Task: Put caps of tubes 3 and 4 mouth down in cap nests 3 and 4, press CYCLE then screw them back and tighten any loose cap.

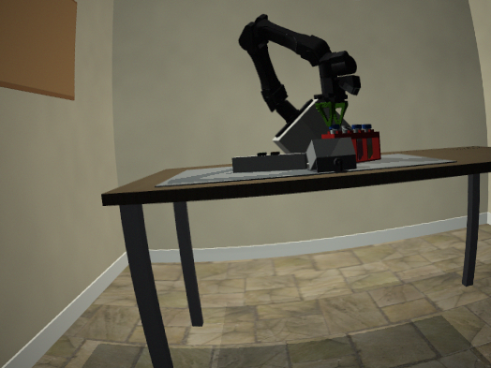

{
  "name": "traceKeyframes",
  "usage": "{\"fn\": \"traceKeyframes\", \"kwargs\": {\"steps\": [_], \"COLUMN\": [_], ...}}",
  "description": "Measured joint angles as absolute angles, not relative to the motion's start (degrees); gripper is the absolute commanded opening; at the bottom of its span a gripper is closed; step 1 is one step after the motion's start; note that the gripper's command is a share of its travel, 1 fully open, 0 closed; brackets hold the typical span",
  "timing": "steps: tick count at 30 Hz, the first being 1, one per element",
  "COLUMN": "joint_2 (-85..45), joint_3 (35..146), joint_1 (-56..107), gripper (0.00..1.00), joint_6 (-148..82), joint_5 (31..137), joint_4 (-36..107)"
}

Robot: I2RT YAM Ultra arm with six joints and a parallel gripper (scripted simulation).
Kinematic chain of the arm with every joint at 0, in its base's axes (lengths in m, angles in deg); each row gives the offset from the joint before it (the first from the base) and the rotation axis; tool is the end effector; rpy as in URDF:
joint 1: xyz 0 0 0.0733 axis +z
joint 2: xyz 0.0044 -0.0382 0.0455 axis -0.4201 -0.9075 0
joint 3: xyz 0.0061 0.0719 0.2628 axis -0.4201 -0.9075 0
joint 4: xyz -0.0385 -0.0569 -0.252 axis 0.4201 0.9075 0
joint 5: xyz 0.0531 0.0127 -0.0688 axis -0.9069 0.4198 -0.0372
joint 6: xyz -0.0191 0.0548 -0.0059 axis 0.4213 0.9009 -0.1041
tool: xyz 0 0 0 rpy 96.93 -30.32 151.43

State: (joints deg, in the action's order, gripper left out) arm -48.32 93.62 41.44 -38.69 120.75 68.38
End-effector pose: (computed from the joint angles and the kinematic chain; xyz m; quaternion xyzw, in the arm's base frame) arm 0.3268 0.0723 0.0299 0.2394 -0.9038 0.3244 0.1433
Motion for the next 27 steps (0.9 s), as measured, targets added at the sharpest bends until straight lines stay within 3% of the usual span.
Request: {"fn": "traceKeyframes", "kwargs": {"steps": [9, 10, 27], "joint_2": [-48.4, -48.4, -48.3], "joint_3": [93.8, 93.9, 94.0], "joint_1": [41.5, 41.5, 41.6], "gripper": [0.49, 0.0, 0.0], "joint_6": [-32.5, -32.3, -31.4], "joint_5": [120.7, 120.7, 120.6], "joint_4": [68.6, 68.6, 68.9]}}
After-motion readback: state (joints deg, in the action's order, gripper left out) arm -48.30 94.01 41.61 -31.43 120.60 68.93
